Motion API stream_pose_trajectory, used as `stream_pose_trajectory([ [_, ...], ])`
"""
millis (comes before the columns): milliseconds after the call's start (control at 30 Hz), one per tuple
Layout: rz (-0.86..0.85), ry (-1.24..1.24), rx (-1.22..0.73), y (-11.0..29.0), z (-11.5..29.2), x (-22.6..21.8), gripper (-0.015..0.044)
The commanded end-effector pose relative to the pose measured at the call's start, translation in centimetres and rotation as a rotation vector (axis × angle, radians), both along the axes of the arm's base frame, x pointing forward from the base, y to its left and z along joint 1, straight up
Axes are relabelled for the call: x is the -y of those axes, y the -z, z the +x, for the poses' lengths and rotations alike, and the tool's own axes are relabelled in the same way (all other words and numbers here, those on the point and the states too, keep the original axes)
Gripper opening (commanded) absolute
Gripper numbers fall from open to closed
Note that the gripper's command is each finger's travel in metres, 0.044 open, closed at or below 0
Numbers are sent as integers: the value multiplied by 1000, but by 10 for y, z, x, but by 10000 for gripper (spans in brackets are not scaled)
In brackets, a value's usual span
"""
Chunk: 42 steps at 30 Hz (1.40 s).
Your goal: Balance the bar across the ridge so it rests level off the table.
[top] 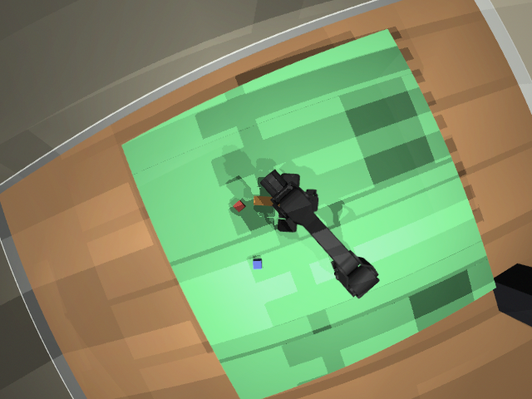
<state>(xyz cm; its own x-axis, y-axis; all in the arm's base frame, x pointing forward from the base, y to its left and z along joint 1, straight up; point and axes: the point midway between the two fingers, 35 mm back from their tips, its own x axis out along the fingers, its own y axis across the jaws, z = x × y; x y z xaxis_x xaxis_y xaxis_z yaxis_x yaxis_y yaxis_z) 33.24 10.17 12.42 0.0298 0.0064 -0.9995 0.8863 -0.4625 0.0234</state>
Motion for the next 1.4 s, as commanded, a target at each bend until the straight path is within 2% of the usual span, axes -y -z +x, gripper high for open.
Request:
stream_pose_trajectory([
  [0, 3, 3, -1, 1, 0, 0, 0],
  [1367, 3, 3, -1, 4, 0, -1, 0],
])
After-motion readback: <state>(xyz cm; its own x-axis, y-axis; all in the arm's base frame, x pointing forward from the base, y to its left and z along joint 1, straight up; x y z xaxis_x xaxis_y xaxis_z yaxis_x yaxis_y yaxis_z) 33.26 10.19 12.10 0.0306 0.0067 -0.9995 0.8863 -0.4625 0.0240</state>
